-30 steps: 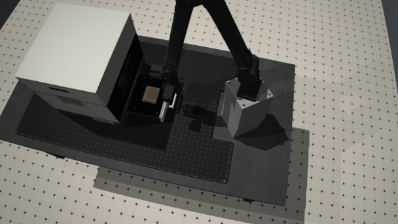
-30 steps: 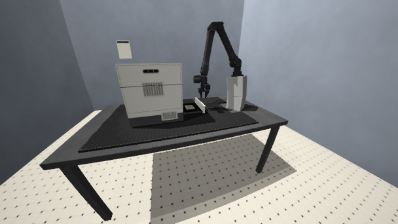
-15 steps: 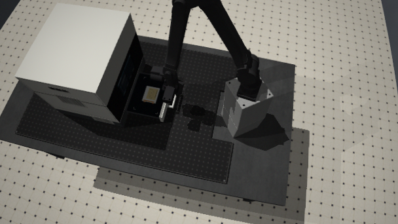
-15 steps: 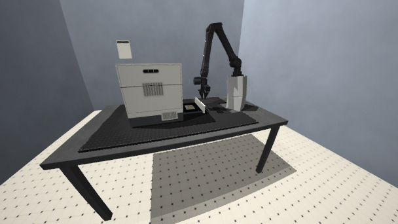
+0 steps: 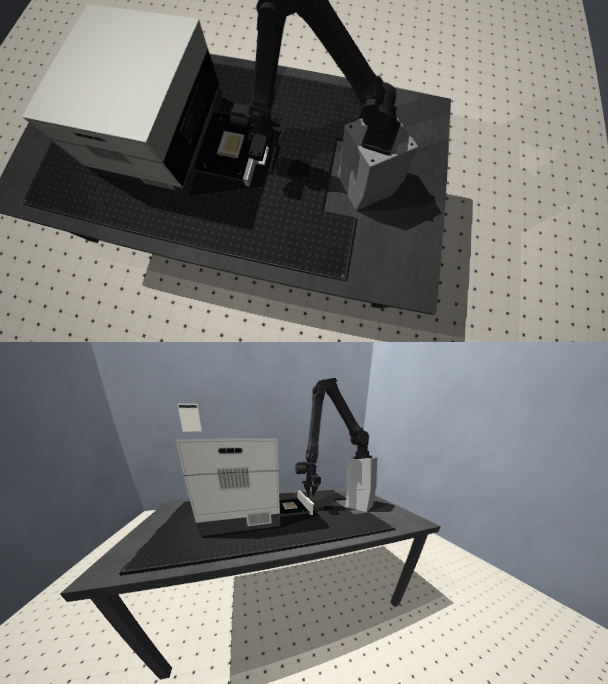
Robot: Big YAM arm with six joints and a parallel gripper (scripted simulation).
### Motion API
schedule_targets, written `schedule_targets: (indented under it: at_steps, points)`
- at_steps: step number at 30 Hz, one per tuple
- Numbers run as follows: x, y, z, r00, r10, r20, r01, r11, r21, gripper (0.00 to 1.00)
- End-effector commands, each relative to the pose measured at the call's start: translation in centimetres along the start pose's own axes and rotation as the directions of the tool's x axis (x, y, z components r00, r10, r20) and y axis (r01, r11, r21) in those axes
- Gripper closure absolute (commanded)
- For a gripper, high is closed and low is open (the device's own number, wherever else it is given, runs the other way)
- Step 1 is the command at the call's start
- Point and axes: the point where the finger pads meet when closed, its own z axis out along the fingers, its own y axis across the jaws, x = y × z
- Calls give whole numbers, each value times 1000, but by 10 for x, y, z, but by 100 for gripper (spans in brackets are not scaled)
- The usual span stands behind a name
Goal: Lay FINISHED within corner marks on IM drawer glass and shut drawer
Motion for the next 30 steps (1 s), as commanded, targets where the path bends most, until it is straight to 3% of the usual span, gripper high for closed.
schedule_targets:
  at_steps: [1, 30]
  points:
    - [5, -5, 8, 1000, 4, 0, -4, 1000, 7, 69]
    - [4, -2, 42, 1000, 3, 1, -3, 1000, 4, 69]
